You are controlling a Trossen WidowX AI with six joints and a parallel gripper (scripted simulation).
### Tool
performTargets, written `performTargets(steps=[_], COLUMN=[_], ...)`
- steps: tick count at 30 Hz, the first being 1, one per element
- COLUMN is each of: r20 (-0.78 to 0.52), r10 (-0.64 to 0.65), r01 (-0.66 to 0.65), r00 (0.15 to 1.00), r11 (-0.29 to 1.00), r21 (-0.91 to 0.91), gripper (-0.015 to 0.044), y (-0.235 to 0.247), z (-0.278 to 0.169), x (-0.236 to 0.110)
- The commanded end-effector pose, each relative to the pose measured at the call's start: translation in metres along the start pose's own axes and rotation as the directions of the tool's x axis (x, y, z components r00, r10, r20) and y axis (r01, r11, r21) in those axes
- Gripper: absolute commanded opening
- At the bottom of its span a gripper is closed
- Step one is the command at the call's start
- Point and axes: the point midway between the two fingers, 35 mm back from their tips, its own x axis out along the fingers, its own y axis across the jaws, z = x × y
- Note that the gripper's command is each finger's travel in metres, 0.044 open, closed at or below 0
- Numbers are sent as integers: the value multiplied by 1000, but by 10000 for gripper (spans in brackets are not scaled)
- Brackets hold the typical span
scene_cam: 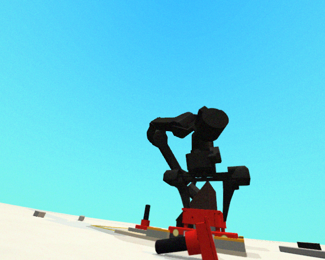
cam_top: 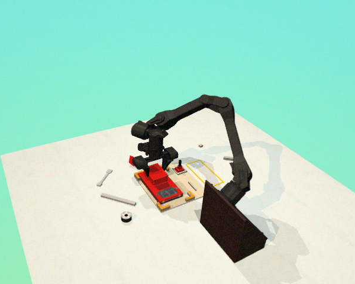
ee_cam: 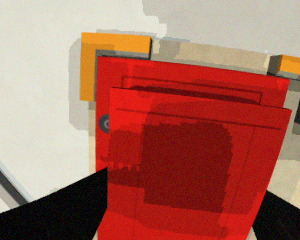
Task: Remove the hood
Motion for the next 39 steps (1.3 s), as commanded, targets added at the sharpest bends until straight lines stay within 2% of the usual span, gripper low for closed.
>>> performTargets(steps=[1,26,35,39], r20=[5,5,4,-2], r10=[5,6,9,2], r01=[-5,-6,-9,-2], r00=[1000,1000,1000,1000], r11=[1000,1000,1000,1000], r21=[3,2,1,-10], gripper=[0,0,0,0], y=[1,1,2,-1], z=[1,1,1,-1], x=[-5,-22,-65,-57])
